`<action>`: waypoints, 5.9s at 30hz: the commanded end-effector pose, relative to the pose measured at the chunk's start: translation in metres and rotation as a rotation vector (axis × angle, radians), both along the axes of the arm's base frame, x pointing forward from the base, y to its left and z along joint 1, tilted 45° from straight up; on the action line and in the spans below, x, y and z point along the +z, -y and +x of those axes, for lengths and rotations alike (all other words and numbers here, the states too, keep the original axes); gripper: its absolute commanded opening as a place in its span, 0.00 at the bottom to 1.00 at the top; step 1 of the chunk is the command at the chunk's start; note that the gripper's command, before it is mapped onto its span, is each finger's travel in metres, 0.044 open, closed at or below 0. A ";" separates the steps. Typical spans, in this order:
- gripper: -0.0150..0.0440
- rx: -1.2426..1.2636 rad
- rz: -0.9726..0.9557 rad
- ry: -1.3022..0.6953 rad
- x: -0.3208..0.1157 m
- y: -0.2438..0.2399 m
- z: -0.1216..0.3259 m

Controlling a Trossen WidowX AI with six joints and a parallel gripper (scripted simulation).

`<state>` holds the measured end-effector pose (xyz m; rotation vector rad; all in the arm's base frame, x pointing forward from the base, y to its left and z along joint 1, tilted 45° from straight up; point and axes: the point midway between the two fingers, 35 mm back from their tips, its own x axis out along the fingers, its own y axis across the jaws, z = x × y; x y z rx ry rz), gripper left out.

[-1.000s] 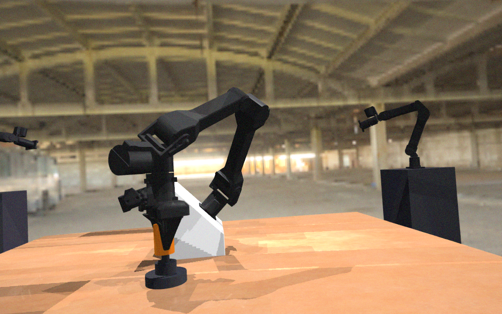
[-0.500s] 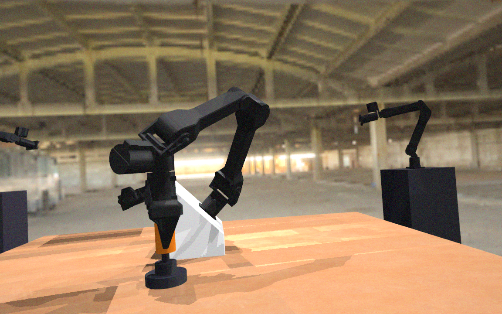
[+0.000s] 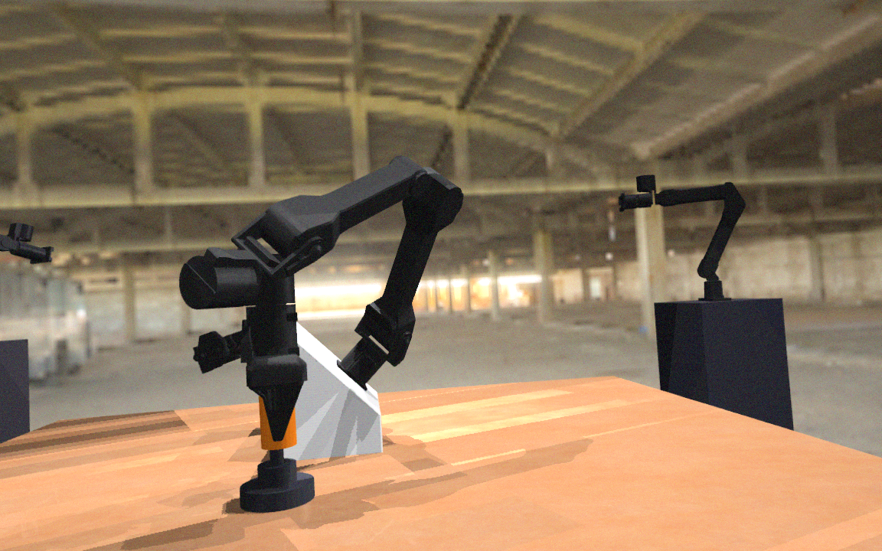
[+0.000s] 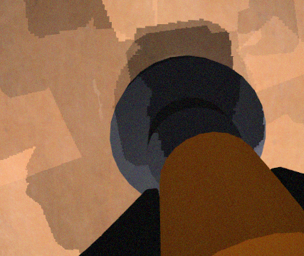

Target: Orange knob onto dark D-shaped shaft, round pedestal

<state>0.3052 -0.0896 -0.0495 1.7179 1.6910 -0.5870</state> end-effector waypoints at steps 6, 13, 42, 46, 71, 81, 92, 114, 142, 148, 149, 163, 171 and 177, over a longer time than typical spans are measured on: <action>0.25 -0.002 -0.004 0.000 -0.001 0.002 0.003; 0.25 -0.002 -0.004 0.000 -0.002 0.004 0.005; 0.25 -0.063 0.002 -0.060 0.001 0.002 0.000; 0.25 -0.152 0.011 -0.146 0.002 0.001 -0.001; 0.25 -0.152 0.011 -0.146 -0.001 0.004 0.004; 0.25 -0.152 0.011 -0.146 -0.003 0.001 0.004; 0.25 -0.152 0.011 -0.146 -0.001 0.003 0.002; 0.25 -0.301 0.025 -0.293 -0.001 0.001 0.000; 0.25 -0.289 0.024 -0.280 -0.005 0.000 0.003; 0.25 -0.286 0.024 -0.278 -0.005 0.000 0.003; 0.25 -0.286 0.024 -0.278 -0.005 0.000 0.004; 0.25 -0.336 0.029 -0.327 -0.005 -0.001 0.004; 0.25 -0.296 0.025 -0.287 -0.005 -0.001 0.004; 0.25 -0.309 0.026 -0.301 -0.006 -0.003 0.005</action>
